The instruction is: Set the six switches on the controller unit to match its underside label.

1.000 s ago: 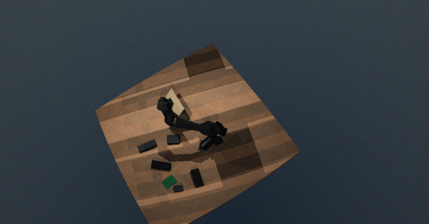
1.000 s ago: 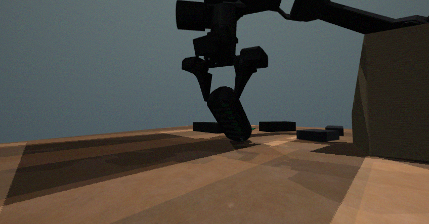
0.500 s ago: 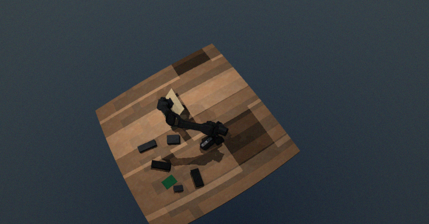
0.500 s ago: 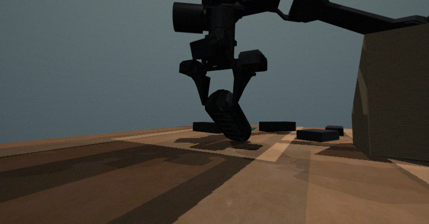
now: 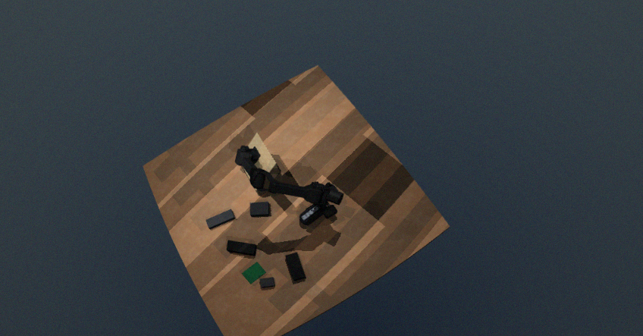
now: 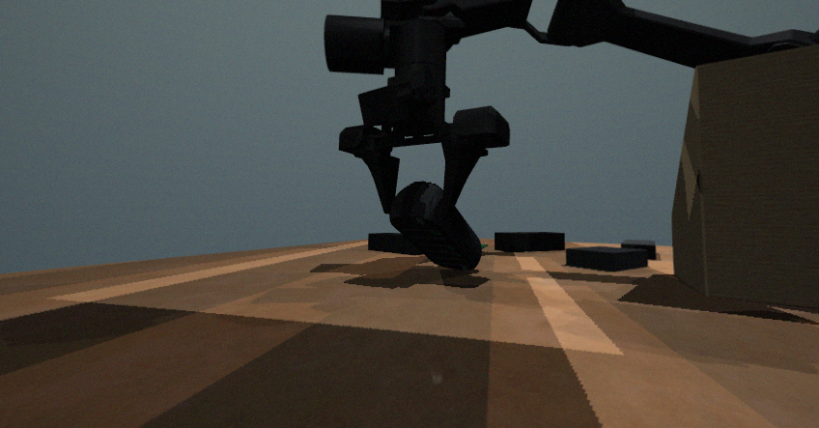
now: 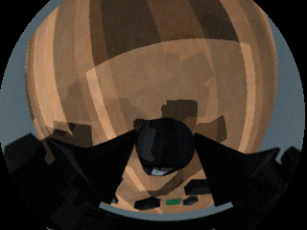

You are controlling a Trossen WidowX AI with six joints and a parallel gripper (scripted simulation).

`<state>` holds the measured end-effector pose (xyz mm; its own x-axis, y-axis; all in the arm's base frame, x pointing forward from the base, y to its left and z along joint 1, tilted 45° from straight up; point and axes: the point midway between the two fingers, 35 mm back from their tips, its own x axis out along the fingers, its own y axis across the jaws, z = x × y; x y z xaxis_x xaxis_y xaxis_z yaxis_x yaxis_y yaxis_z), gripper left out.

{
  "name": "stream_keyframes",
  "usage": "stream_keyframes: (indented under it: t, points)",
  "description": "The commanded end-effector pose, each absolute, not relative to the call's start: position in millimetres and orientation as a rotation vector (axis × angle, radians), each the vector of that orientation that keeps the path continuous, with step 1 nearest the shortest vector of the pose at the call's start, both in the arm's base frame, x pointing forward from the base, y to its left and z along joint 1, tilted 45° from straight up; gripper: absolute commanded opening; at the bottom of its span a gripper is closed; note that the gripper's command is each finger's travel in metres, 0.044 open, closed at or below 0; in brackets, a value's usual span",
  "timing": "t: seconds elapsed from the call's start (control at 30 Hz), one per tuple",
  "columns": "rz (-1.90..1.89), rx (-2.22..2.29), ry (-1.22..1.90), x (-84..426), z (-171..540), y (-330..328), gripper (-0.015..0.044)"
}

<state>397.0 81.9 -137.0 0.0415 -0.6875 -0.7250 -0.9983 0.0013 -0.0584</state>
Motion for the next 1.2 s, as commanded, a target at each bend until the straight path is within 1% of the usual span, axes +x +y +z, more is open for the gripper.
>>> stream_keyframes:
  t: [0.0, 1.17]
  points:
    - [0.683, -1.740, 1.731, 397, -142, 72, 0.0338]
    - [0.683, -1.740, 1.731, 398, -169, 63, 0.0338]
